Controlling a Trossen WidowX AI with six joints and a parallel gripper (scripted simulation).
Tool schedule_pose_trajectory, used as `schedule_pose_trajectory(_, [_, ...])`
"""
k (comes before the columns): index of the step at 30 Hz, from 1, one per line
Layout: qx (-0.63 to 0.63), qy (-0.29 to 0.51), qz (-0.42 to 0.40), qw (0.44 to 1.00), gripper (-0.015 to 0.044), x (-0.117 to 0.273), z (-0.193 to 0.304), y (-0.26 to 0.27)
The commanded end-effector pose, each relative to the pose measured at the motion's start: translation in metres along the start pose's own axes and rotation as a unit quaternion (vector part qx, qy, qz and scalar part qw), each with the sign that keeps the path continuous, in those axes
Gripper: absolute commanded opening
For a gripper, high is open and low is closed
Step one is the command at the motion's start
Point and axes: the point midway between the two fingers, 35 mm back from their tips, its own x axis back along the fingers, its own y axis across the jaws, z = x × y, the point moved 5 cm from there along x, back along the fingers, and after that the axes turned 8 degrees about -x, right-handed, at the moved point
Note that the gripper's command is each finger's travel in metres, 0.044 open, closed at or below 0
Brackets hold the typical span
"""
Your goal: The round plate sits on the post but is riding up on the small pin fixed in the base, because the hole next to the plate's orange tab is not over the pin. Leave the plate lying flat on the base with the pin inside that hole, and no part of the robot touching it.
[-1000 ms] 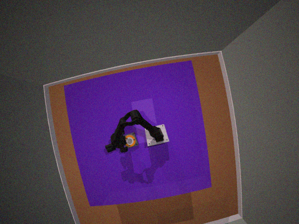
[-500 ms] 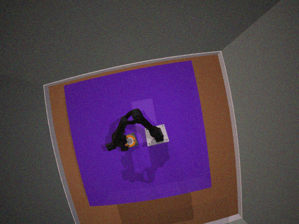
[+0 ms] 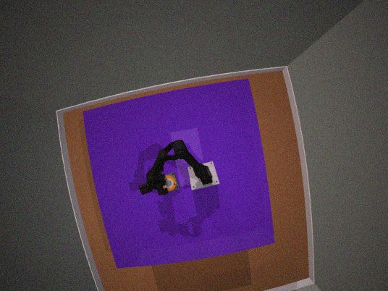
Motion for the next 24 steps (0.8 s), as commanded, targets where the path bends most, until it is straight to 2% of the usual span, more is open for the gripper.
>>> schedule_pose_trajectory(1, [0.003, 0.004, 0.002, 1.0, 0.0, -0.001, 0.007, -0.004])
schedule_pose_trajectory(24, [0.003, 0.004, 0.002, 1.0, 0.0, -0.001, 0.022, -0.009])
